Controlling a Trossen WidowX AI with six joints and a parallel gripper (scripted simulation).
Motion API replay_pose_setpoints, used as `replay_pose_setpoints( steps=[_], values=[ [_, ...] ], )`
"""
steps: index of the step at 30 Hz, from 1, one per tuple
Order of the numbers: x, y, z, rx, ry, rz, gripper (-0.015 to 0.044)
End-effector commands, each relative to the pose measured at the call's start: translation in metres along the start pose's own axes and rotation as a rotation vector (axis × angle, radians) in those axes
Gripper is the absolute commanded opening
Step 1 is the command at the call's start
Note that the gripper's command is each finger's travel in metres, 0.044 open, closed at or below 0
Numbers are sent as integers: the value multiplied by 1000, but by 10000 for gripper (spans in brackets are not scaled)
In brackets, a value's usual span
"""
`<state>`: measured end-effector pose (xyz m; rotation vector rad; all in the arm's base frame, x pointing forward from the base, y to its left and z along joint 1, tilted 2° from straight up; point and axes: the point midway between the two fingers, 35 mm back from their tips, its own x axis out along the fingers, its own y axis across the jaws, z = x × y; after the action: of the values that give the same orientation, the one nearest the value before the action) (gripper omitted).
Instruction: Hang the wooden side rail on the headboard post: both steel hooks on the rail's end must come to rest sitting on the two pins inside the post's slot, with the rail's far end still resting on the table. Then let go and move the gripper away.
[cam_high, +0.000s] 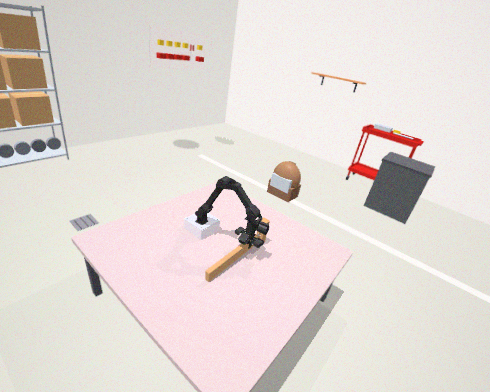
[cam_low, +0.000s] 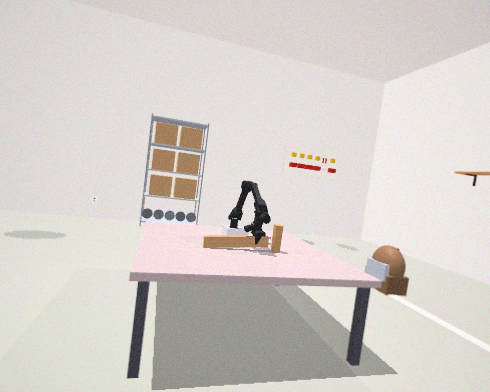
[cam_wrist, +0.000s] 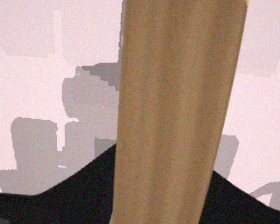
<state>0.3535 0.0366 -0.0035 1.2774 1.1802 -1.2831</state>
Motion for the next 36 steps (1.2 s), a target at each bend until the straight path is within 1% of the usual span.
replay_pose_setpoints(
  steps=[1,36],
  values=[
    [-3,2,-1,2,-1,10,0],
    [-4,3,-4,2,0,10,0]
  ],
)
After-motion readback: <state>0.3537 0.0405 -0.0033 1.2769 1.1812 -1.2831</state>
